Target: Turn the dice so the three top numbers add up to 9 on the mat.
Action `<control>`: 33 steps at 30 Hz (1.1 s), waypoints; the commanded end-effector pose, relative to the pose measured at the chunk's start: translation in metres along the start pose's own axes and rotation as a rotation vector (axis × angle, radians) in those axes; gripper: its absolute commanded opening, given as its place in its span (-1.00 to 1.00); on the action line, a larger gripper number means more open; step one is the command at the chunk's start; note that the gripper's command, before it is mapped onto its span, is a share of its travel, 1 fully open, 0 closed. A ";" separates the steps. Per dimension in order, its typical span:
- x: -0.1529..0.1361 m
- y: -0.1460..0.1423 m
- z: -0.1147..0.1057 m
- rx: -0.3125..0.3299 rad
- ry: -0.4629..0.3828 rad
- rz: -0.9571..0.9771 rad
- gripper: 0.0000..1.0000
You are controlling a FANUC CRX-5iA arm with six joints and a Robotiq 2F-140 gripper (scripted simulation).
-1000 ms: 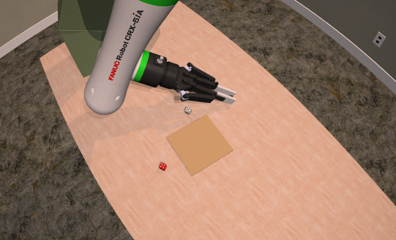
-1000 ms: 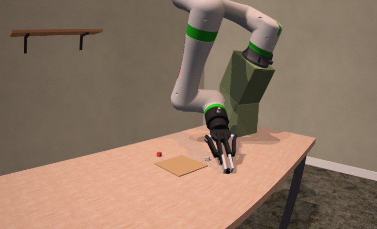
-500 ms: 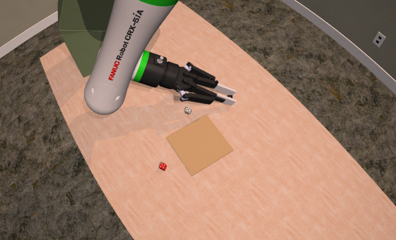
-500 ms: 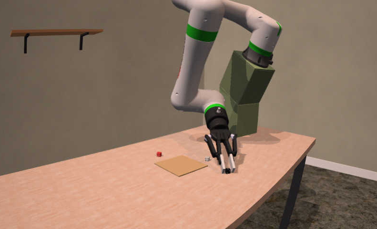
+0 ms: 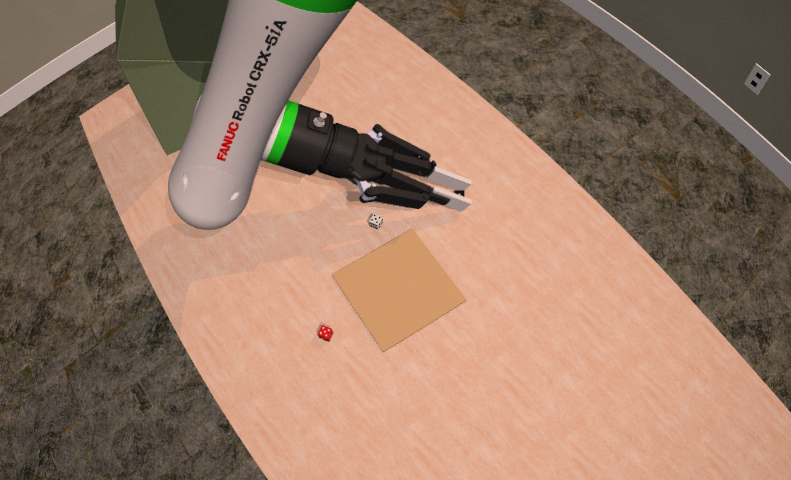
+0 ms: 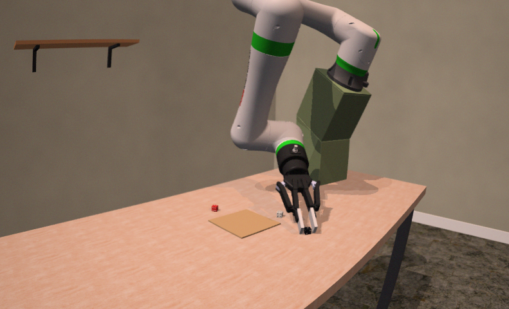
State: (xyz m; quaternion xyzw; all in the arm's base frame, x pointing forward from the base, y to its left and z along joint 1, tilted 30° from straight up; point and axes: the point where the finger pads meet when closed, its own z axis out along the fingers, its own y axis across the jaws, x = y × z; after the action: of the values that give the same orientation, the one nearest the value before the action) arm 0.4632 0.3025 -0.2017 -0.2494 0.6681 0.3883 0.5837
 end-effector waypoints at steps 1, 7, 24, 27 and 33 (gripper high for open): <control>0.000 0.000 0.000 0.000 0.000 0.000 -0.63; 0.000 0.000 0.000 0.000 0.000 0.000 -0.63; 0.000 0.000 -0.002 0.000 0.000 0.000 -0.63; 0.000 0.000 -0.003 0.000 0.000 0.000 -0.63; 0.000 0.000 -0.022 0.000 0.000 0.000 -0.63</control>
State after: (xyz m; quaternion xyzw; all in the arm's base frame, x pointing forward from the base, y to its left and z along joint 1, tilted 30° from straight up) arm 0.4574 0.2944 -0.2016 -0.2493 0.6681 0.3883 0.5837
